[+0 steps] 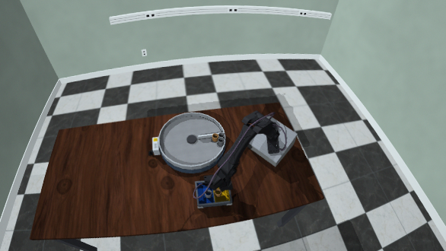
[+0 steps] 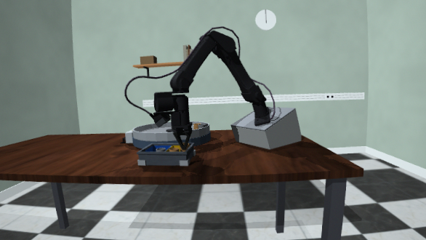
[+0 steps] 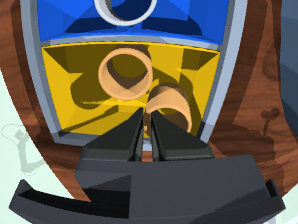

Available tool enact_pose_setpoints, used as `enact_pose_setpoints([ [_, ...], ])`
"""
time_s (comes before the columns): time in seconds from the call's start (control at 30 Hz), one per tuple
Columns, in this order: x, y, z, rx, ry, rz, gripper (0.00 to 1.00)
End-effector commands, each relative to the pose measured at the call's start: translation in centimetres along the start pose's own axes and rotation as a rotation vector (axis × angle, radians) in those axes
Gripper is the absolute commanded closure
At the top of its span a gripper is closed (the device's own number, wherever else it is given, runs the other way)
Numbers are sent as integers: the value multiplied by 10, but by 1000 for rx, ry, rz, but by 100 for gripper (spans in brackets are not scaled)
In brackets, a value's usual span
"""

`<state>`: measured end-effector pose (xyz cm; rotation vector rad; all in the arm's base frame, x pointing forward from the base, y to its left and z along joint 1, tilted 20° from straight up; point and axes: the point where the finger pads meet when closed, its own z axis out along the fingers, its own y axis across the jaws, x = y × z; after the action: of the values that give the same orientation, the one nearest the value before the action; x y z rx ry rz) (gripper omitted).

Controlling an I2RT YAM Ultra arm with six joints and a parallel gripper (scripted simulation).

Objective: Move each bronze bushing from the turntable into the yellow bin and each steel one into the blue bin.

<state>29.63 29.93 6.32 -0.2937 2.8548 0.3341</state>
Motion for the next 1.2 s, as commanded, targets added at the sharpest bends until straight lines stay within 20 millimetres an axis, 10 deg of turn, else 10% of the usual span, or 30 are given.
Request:
enact_pose_setpoints([
  [0.0, -8, 4, -9, -16, -35, 5, 100],
  [1.17, -7, 3, -2, -13, -31, 6, 100],
])
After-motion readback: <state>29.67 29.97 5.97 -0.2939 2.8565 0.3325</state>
